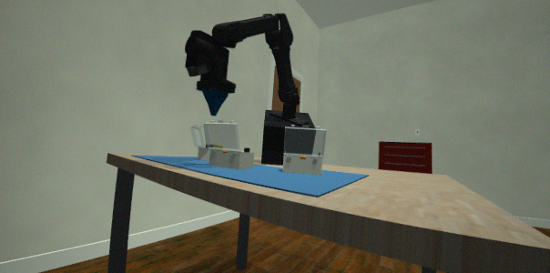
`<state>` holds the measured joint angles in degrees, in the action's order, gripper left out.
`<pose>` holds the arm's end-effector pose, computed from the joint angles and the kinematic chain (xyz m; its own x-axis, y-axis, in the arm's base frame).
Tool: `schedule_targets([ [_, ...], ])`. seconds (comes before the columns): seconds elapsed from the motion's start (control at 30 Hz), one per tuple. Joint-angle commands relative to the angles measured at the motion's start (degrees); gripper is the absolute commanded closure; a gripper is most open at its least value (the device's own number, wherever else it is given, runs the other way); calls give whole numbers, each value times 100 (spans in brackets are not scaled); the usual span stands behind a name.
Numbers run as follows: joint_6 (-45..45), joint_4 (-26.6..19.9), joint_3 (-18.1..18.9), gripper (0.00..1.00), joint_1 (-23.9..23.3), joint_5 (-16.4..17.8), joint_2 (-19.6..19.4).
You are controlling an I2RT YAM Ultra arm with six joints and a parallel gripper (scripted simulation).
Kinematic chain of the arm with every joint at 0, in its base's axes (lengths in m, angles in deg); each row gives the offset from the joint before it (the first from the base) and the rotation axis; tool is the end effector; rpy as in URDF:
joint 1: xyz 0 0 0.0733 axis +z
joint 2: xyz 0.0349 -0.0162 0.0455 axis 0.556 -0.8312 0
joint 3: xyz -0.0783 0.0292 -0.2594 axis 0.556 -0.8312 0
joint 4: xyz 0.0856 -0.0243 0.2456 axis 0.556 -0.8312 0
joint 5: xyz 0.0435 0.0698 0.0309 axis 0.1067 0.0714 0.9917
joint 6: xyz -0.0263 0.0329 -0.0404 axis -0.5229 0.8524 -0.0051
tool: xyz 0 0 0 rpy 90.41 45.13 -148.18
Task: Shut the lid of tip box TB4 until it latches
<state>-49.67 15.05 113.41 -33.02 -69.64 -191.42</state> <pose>0.4081 0.0194 0.2541 -0.8957 -0.2123 -0.3906 -0.3130 0.9251 0.2149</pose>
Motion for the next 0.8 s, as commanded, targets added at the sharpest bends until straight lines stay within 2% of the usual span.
schedule_targets([
  [0.0,61,222,-1,100,29,1,47],
  [0.2,104,405,-176,100,95,-37,-135],
  [0.27,104,405,-176,100,95,-37,-135],
  [0.3,115,452,-7,100,32,-15,57],
  [0.33,122,481,-92,100,34,-22,42],
  [0.47,147,582,-251,100,132,-48,-226],
  [0.67,189,755,-252,100,136,-66,-176],
  [0.77,210,843,-346,100,198,-65,-372],
])
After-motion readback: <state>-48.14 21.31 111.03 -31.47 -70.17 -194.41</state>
